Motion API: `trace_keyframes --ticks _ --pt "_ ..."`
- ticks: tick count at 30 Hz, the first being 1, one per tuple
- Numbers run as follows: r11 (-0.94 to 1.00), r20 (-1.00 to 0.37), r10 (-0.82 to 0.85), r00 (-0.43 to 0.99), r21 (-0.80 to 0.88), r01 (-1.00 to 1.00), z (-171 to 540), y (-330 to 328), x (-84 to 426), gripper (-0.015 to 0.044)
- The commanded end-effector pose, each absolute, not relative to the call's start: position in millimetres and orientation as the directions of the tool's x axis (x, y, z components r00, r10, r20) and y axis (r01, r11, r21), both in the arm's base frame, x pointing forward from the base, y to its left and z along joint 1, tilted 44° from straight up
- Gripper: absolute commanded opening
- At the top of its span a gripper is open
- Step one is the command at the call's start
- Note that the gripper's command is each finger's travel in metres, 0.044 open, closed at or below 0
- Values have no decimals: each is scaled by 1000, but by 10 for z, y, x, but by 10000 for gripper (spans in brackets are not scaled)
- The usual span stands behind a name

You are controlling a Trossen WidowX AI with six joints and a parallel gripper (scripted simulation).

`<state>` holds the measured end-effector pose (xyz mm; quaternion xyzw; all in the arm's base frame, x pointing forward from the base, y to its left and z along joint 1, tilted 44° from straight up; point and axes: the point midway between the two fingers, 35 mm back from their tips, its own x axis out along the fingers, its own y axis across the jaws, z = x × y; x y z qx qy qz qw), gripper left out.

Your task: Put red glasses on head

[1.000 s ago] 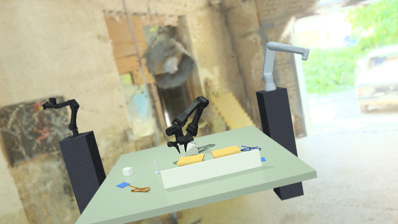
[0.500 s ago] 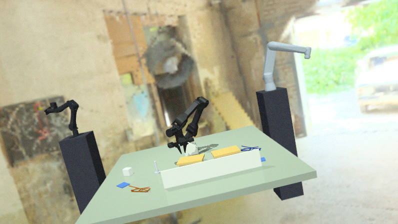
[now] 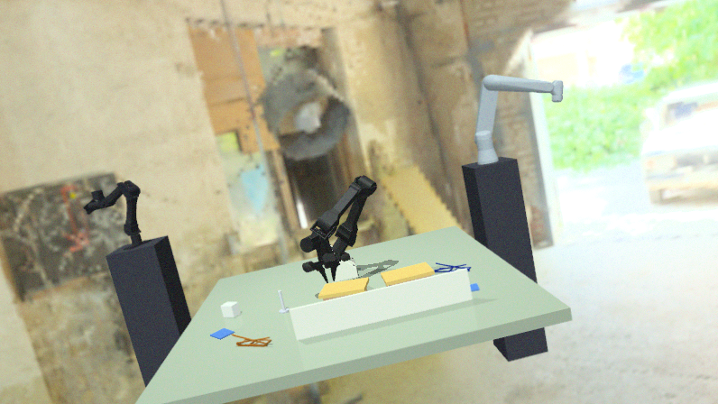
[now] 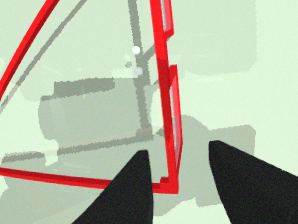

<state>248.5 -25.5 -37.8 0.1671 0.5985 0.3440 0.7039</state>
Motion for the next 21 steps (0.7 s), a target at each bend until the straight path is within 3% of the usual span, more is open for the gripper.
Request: trace_keyframes --ticks 1,21 --pt "703 -723 690 44 654 -279 -434 -198 2482 120" --pt "701 -720 692 44 656 -279 -673 4 2500 120"
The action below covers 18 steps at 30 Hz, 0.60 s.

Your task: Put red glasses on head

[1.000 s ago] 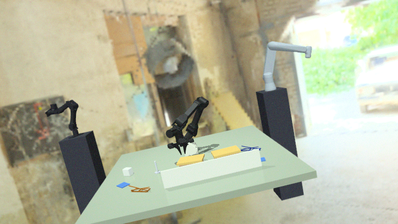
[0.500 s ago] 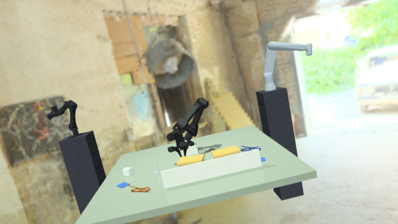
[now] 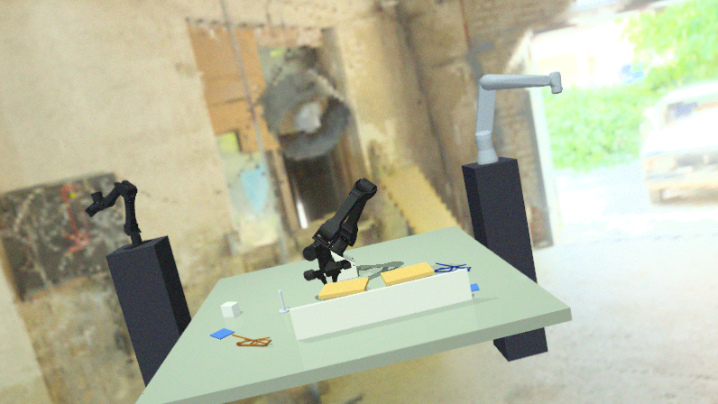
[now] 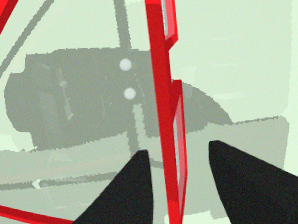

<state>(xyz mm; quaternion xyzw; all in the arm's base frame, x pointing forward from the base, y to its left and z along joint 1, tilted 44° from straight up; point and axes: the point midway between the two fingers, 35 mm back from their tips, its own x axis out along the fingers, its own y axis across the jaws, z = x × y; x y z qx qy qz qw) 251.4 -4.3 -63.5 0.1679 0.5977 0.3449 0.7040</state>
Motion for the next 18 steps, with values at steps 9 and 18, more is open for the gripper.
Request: trace_keyframes --ticks 9,18 --pt "701 -720 692 44 656 -279 -667 25 2494 120" --pt "703 -723 689 42 653 -281 -663 24 2491 74"
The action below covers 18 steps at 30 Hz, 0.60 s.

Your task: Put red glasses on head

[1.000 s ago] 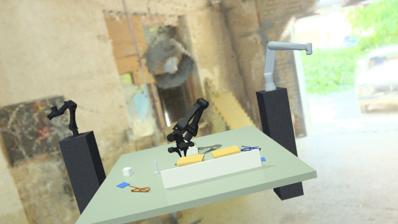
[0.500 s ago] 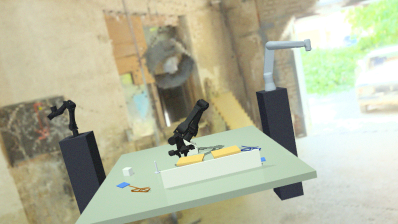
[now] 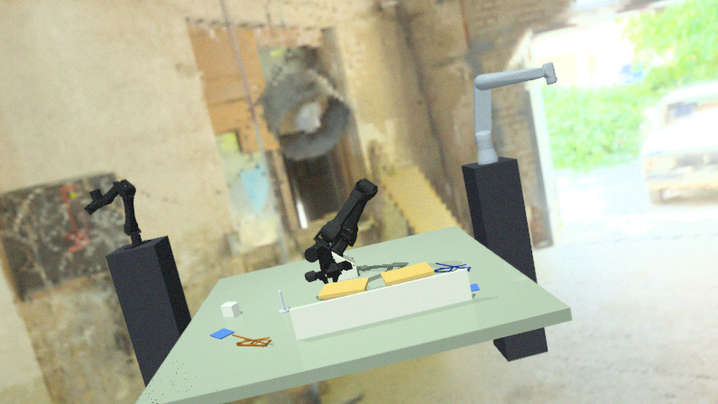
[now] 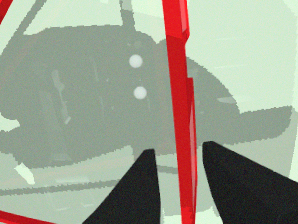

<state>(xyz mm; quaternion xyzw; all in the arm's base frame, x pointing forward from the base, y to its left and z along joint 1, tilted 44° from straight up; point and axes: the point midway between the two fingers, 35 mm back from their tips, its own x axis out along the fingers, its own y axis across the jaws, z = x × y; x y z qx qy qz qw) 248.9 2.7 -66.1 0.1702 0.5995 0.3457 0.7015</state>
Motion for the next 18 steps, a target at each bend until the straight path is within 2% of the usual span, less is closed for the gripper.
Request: trace_keyframes --ticks 1,11,18 --pt "703 -723 689 42 653 -281 -663 24 2491 67" --pt "703 -723 689 42 653 -281 -663 24 2491 0" --pt "704 -724 689 42 653 -281 -644 1 2496 0"
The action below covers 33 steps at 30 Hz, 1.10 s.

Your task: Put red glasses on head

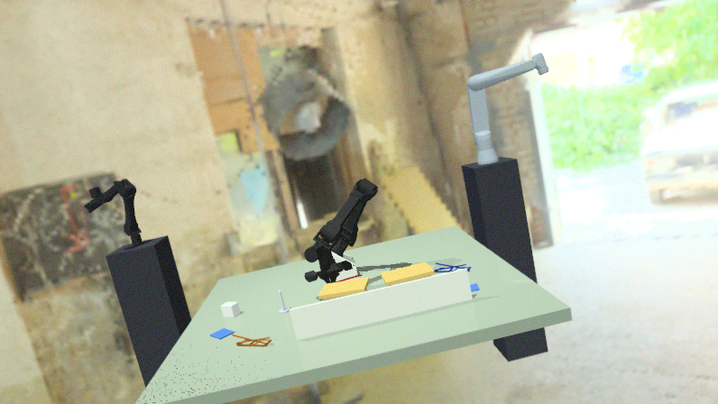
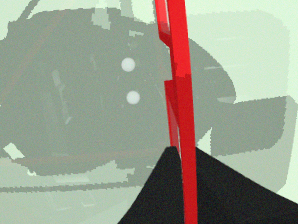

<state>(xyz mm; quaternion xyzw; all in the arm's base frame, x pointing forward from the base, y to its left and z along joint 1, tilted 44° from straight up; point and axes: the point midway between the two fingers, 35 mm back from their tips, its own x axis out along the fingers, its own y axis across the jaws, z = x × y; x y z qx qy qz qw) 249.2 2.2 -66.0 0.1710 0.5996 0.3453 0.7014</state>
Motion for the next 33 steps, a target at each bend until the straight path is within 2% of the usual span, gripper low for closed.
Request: trace_keyframes --ticks 1,18,33 --pt "704 -724 688 42 652 -281 -626 -22 2500 0" --pt "704 -723 689 43 654 -279 37 -711 2514 0" --pt "726 -731 681 45 667 -168 -197 -1107 2636 0"
